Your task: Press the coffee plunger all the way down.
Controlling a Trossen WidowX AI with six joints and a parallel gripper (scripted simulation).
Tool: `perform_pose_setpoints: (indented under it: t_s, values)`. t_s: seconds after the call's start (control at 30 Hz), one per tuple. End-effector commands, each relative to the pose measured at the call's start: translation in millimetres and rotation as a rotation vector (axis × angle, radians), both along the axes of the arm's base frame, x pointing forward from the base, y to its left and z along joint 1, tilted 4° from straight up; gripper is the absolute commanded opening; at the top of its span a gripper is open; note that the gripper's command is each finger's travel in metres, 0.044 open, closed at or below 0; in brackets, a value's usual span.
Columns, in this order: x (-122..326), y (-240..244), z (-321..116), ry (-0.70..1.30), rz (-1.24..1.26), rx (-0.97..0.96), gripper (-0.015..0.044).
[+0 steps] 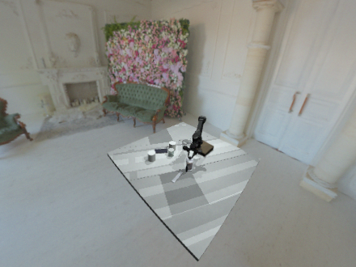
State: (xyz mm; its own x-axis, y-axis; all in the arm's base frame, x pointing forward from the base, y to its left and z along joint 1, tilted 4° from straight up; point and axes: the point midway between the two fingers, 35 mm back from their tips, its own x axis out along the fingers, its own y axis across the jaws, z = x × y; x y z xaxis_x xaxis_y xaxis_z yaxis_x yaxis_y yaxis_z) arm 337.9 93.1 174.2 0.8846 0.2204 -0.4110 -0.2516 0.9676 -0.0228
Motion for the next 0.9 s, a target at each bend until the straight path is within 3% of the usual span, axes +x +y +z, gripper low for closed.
perform_pose_setpoints:
  t_s: [0.0, 0.4, 0.57, 0.87]
  values:
    - [-0.2, -0.1, -0.7, 0.003, 0.000, -0.001, 0.0125]
    - [-0.2, -0.1, -0.7, 0.003, 0.000, -0.001, 0.0440]
    - [-2.8, -0.3, 5.8, 0.004, 0.000, -0.002, 0.0440]
    - [-50.0, -9.4, 74.5, 0.017, 0.003, -0.011, 0.0440]
